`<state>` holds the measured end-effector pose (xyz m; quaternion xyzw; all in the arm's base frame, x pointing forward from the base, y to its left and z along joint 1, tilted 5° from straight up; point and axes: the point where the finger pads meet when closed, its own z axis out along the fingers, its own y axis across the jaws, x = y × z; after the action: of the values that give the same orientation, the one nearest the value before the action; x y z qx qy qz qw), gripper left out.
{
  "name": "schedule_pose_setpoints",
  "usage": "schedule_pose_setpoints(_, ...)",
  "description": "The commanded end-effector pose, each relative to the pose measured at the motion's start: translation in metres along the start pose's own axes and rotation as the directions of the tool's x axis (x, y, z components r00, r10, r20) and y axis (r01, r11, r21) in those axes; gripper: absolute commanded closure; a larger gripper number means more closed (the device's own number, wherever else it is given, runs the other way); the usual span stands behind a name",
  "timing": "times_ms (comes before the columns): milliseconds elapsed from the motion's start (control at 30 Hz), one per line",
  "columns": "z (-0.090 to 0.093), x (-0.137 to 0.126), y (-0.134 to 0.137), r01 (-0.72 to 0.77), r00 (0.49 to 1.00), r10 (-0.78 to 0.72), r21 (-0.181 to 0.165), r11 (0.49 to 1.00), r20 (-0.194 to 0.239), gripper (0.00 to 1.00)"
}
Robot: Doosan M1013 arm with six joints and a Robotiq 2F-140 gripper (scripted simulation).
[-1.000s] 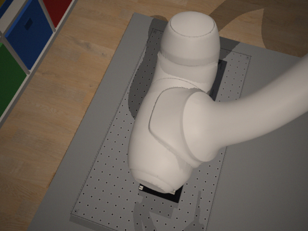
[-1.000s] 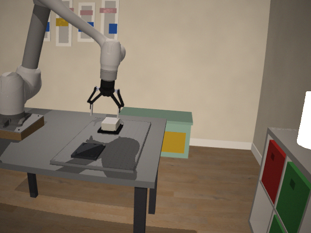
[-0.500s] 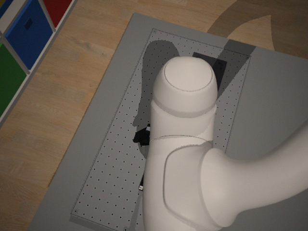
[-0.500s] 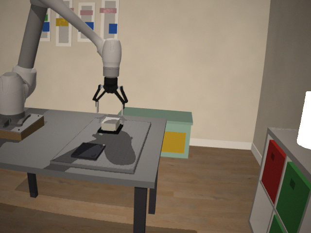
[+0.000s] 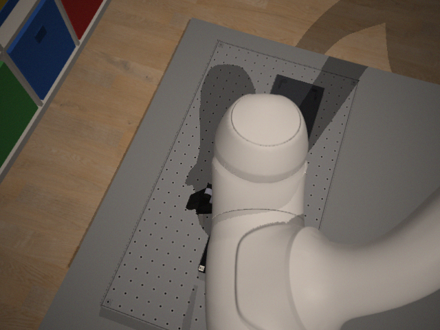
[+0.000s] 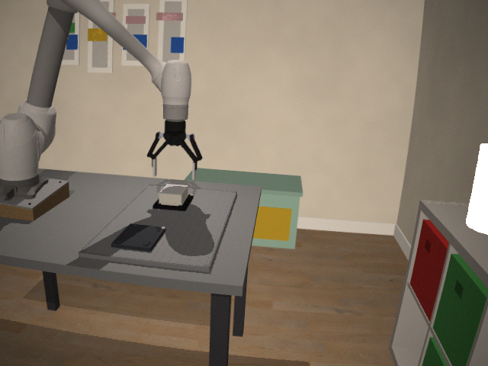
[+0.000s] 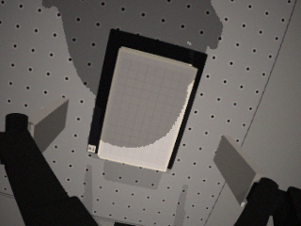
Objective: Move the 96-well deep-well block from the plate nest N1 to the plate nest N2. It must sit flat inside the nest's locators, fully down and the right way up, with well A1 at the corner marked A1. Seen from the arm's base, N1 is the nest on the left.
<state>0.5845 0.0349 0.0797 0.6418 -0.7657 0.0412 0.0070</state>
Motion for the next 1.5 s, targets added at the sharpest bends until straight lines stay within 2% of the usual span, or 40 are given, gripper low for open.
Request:
schedule_pose_setpoints(0, 0.003, 0.0, 0.0, 0.0, 1.0, 0.0, 0.0, 1.0, 0.0, 0.0)
schedule_pose_setpoints(1467, 0.066, 0.0, 0.0, 0.0, 1.0, 0.0, 0.0, 1.0, 0.0, 0.0)
